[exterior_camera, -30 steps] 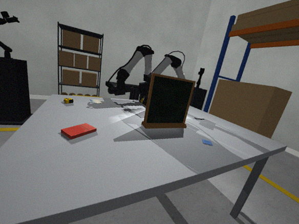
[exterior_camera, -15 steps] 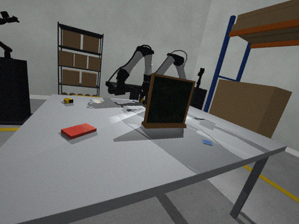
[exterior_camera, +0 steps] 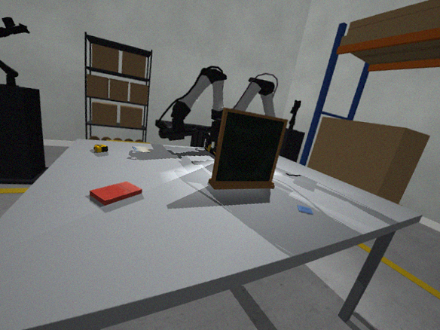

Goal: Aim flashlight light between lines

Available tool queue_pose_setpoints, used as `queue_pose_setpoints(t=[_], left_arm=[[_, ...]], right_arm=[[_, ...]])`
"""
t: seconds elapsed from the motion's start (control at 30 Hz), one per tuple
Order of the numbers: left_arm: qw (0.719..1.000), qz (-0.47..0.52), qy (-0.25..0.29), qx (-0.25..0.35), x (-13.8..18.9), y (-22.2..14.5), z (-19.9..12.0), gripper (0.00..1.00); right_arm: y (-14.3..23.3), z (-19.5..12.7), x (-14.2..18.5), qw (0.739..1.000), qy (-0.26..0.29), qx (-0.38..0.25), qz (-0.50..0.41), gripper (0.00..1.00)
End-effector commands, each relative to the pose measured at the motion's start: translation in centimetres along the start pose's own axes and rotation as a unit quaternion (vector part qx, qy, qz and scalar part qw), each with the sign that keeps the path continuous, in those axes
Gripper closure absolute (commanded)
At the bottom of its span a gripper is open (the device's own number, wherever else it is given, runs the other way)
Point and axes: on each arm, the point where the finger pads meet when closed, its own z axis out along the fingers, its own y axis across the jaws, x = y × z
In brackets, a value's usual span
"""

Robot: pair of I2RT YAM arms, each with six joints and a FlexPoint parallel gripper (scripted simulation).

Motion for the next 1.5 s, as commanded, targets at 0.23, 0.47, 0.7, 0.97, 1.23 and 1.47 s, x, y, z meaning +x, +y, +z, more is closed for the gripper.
queue_pose_setpoints(t=[0.23,0.47,0.7,0.97,1.23,1.47], left_arm=[[0.998,-0.005,0.006,0.06,-0.2,-0.3,-0.1,0.5],[0.992,-0.008,0.004,0.127,-0.3,-1.5,-0.3,0.5],[0.988,-0.012,0.008,0.156,0.0,-0.8,0.6,0.5],[0.99,-0.018,0.013,0.141,0.2,0.5,1.1,0.5],[0.989,-0.014,0.011,0.149,0.2,-0.3,0.8,0.0],[0.987,-0.003,0.01,0.159,0.7,-0.2,-1.5,0.0]], right_arm=[[0.6,0.5,0.6,1.0,0.008,-0.014,0.013,0.7],[0.5,0.4,0.6,1.0,0.007,-0.012,0.013,0.7],[0.5,0.4,0.6,1.0,0.007,-0.012,0.013,0.7],[0.3,0.5,0.5,1.0,0.005,-0.008,0.013,0.7],[0.3,0.5,0.5,1.0,0.005,-0.008,0.013,0.7],[0.3,0.5,0.5,1.0,0.005,-0.008,0.013,0.7]])
